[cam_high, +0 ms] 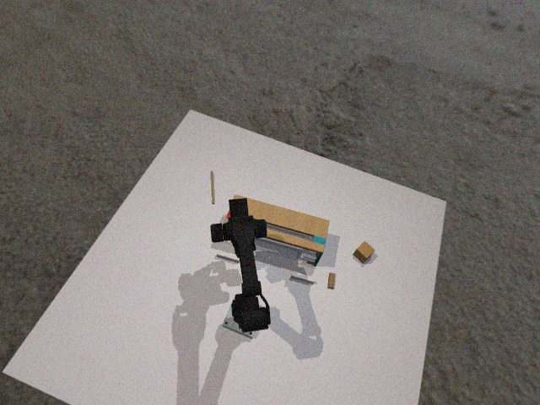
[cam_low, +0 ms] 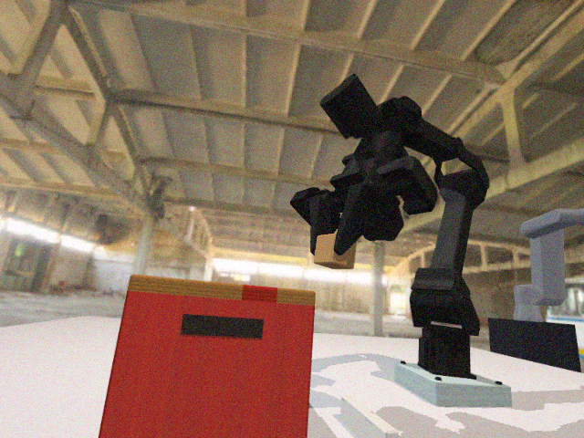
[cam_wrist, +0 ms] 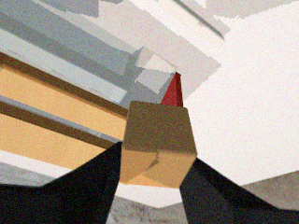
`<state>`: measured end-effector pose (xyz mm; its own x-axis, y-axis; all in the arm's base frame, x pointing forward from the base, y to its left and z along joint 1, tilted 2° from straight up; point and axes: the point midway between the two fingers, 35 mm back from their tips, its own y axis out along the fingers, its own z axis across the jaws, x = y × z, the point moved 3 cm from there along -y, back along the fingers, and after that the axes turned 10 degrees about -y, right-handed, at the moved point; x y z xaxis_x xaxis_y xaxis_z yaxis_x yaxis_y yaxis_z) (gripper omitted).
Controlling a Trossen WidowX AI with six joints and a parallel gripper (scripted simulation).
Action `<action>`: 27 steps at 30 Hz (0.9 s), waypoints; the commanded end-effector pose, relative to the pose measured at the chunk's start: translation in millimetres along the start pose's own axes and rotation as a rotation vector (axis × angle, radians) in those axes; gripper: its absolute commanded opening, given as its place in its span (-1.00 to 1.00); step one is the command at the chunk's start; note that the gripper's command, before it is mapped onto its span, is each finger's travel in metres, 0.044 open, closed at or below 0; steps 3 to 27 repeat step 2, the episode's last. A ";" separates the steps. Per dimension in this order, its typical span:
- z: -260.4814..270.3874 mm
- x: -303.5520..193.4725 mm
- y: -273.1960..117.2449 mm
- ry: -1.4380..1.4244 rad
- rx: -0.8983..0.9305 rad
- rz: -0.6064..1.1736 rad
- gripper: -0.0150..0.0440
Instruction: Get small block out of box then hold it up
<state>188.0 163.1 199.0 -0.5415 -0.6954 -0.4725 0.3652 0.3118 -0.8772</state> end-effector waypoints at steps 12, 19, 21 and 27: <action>-0.4 0.0 -0.9 -0.005 -0.004 0.003 -0.49; -0.4 0.0 -0.9 -0.005 -0.004 0.003 -0.49; -0.4 0.0 -0.9 -0.005 -0.004 0.003 -0.49; -0.4 0.0 -0.9 -0.005 -0.004 0.003 -0.49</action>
